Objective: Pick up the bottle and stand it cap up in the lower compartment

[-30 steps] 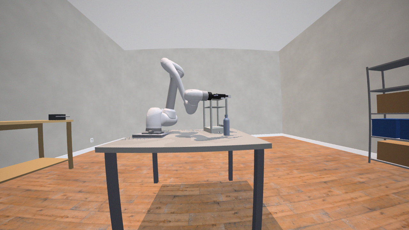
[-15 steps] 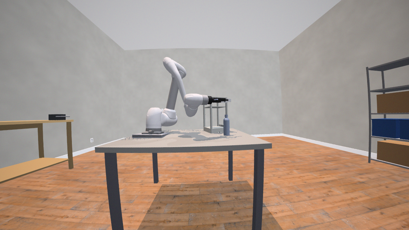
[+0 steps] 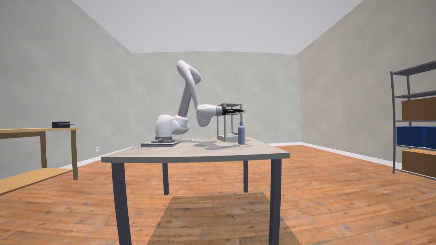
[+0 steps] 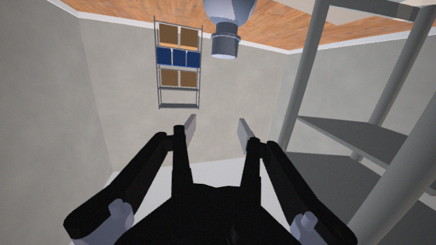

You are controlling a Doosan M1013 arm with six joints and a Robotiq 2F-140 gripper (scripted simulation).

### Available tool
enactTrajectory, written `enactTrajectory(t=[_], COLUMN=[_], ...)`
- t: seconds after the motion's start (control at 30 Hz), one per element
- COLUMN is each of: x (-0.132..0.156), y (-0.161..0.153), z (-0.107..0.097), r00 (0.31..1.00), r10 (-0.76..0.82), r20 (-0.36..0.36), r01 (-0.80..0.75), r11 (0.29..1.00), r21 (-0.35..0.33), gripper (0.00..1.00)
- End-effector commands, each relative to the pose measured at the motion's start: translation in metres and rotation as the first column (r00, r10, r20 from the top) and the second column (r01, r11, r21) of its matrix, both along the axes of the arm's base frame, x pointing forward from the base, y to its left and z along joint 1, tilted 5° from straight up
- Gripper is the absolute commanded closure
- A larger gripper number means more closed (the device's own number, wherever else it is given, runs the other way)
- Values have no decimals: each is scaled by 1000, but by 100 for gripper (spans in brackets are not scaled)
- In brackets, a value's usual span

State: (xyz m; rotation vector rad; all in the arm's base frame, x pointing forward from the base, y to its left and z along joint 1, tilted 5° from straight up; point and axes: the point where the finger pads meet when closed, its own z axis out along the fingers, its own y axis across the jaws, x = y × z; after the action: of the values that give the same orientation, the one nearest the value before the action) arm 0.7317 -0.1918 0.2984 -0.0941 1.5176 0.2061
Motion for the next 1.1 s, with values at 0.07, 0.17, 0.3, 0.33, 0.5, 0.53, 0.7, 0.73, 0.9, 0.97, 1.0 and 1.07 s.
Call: enactTrajectory(t=[0.07,0.17,0.3,0.33,0.5,0.53,0.7,0.73,0.9,0.97,1.0,1.07], x=[1,1,1,1,2,2,2,2,3,3,3,3], y=[1,1,2,2,3,4,4,4,6,6,6,6], z=[-13,-16,-27,-30,-45,-47,-56,-59,-72,-78,-80,-85], r00=[1000,1000,1000,1000,1000,1000,1000,1000,1000,1000,1000,1000], r10=[0,0,0,0,0,0,0,0,0,0,0,0], r20=[0,0,0,0,0,0,0,0,0,0,0,0], r01=[0,0,0,0,0,0,0,0,0,0,0,0], r11=[1000,1000,1000,1000,1000,1000,1000,1000,1000,1000,1000,1000], r21=[0,0,0,0,0,0,0,0,0,0,0,0], gripper=[52,52,52,52,52,52,52,52,52,52,52,52])
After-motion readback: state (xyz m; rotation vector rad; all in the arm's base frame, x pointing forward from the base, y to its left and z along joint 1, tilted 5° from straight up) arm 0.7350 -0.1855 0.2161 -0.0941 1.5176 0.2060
